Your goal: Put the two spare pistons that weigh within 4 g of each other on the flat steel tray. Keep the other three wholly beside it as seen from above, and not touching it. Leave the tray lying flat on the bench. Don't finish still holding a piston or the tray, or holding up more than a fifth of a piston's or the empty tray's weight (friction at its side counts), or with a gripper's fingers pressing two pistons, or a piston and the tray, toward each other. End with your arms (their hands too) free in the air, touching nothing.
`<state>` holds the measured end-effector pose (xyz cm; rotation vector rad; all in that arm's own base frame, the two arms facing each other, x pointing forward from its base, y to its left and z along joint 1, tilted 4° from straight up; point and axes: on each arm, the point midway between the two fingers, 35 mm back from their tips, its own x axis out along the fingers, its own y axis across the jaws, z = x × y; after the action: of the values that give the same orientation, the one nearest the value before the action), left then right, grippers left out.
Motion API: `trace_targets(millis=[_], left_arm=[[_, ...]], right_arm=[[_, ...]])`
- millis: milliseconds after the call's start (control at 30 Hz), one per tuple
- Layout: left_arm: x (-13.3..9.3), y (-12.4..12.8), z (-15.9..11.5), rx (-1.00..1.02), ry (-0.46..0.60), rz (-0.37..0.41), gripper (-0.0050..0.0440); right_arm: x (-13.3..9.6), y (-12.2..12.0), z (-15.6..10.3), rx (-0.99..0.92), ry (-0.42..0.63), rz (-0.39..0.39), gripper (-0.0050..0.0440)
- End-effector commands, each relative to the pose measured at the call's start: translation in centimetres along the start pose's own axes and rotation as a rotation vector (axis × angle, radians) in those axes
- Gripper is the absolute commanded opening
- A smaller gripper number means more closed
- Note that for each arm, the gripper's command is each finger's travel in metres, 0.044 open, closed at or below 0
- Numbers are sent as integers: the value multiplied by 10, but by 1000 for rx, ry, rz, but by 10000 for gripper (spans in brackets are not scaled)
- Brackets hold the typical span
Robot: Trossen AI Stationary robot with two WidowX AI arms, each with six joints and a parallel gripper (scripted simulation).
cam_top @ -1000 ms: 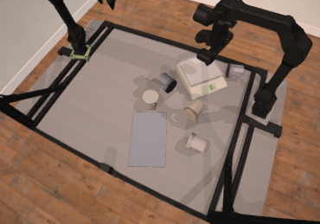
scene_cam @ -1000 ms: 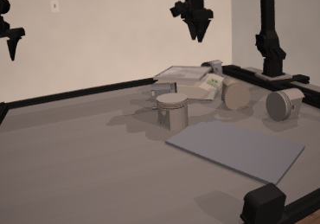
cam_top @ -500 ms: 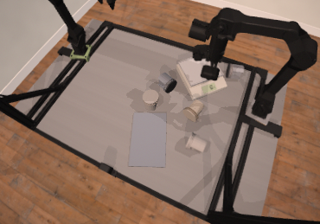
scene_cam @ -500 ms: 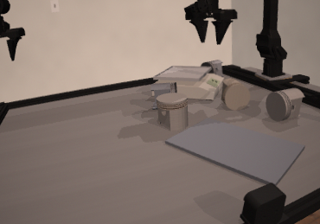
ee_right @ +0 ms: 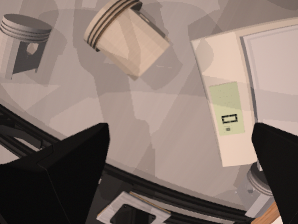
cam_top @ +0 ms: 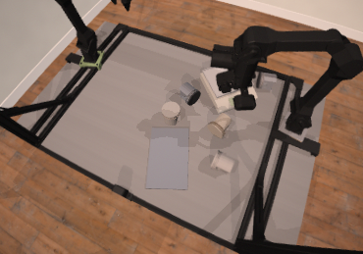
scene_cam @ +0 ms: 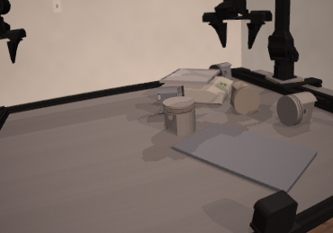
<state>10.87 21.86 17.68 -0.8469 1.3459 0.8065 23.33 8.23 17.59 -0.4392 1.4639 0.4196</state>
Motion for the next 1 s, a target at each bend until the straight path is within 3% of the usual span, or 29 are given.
trace_targets(millis=[0, 467, 533, 967], left_arm=[[0, 0, 0, 1, 1, -2, 440], [0, 0, 0, 1, 1, -2, 440], [0, 0, 0, 1, 1, -2, 440], [0, 0, 0, 1, 1, -2, 440]], right_arm=[[3, 13, 1, -75, 6, -5, 378], [8, 80, 19, -444, 7, -3, 378], [8, 80, 19, -444, 7, -3, 378], [12, 143, 35, -444, 7, -3, 378]])
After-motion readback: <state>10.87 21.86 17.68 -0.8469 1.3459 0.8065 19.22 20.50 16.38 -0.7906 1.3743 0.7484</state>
